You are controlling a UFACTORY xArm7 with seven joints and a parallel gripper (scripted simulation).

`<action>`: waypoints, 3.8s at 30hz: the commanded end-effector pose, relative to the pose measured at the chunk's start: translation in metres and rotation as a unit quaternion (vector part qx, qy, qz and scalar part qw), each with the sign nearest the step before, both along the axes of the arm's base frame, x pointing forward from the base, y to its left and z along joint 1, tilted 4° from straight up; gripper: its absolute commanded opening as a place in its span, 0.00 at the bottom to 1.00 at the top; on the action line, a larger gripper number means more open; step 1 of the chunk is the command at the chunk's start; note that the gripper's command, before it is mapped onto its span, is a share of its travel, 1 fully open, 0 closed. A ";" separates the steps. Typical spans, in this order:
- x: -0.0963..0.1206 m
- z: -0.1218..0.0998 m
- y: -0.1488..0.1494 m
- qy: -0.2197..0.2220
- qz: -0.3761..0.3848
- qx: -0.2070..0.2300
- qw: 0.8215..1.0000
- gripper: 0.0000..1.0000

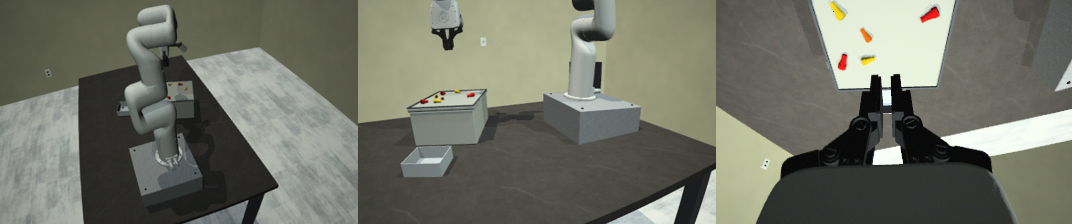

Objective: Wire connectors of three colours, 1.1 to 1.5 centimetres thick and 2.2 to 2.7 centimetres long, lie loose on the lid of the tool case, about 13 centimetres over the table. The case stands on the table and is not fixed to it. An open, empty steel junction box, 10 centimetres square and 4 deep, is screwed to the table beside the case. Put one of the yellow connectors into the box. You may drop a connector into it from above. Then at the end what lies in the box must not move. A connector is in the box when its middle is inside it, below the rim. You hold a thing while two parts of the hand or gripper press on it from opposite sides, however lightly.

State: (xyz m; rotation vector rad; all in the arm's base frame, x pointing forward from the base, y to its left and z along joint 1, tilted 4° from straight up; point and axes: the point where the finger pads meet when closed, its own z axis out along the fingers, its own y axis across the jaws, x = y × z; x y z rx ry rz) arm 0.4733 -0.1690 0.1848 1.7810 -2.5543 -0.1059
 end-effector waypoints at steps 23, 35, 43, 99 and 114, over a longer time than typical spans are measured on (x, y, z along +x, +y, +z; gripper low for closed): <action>0.057 -0.124 -0.028 -0.013 0.262 0.015 0.965 0.29; 0.055 -0.163 -0.027 -0.013 0.262 0.015 0.965 0.29; 0.055 -0.163 -0.027 -0.013 0.262 0.015 0.965 0.29; 0.055 -0.180 -0.027 -0.013 0.262 0.015 0.965 0.02; 0.055 -0.180 -0.027 -0.013 0.262 0.015 0.965 0.02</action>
